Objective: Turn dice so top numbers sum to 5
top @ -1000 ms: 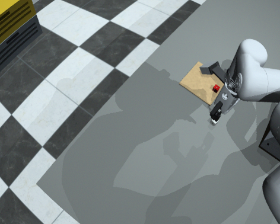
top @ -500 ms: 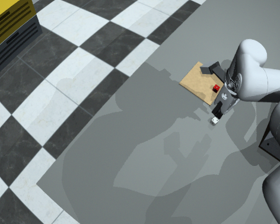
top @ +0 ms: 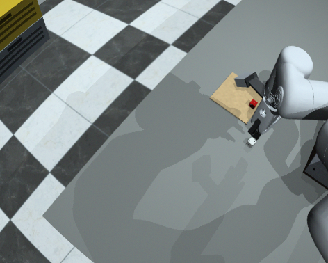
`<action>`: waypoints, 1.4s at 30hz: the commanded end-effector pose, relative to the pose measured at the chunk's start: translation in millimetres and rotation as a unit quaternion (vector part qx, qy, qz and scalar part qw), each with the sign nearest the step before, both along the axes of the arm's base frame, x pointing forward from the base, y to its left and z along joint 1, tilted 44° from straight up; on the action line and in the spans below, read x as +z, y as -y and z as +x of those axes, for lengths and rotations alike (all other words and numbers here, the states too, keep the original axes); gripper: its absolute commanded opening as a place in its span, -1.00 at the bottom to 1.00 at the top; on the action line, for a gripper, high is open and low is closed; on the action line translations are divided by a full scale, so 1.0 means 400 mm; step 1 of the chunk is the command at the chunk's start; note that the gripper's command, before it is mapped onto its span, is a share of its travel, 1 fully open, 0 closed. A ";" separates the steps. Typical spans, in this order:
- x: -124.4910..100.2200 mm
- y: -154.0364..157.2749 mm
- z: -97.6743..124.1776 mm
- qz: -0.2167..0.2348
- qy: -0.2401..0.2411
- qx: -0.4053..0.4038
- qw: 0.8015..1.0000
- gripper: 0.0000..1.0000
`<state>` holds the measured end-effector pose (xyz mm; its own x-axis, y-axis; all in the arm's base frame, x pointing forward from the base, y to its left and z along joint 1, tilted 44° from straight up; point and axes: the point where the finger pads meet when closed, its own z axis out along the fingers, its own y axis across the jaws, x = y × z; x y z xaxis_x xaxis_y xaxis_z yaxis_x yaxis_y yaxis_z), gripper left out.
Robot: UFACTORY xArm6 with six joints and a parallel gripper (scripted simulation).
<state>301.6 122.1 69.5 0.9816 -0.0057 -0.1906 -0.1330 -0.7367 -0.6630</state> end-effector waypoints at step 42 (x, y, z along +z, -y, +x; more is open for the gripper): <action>-0.066 -0.064 -0.009 0.000 0.001 -0.001 1.000 -0.28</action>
